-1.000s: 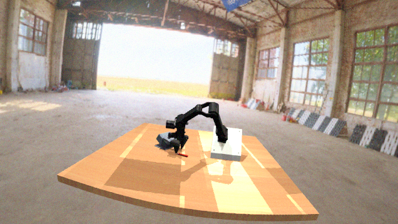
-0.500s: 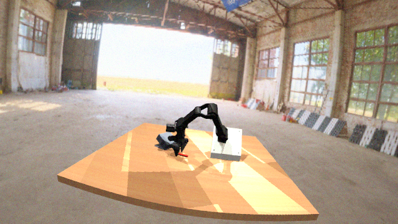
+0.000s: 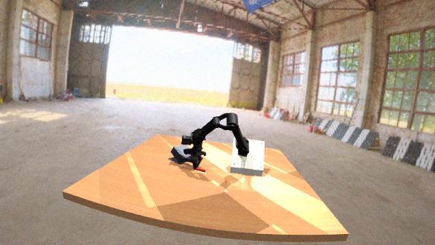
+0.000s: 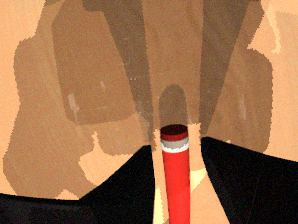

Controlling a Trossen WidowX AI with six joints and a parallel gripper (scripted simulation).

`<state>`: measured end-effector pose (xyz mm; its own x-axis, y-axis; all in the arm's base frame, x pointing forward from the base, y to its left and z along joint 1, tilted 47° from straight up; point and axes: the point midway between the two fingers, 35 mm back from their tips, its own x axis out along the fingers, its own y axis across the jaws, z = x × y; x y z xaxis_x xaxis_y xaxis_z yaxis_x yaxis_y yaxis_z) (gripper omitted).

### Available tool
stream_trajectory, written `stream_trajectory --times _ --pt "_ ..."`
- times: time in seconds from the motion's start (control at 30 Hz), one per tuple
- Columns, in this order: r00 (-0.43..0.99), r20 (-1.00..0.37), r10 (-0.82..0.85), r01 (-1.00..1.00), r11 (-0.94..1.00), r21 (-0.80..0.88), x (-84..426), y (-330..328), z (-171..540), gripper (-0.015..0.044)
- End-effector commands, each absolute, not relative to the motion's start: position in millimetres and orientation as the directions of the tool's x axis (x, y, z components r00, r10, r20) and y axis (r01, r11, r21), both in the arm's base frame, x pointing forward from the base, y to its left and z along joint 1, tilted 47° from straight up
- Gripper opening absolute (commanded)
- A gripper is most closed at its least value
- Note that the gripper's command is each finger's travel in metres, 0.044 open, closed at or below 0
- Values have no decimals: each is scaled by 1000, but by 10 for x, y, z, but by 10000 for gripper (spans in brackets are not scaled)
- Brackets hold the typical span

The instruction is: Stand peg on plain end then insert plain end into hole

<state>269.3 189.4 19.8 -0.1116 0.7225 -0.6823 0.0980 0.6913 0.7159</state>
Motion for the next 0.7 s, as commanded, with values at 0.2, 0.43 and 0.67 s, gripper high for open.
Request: stream_trajectory --times 0.2,0.43,0.67 --pt "-112 -679 725 101 688 719 2694 1900 201 90" --pt "-112 -679 725 101 688 719 2694 1900 201 49" --pt "-89 -685 723 99 690 717 2687 1884 211 49"
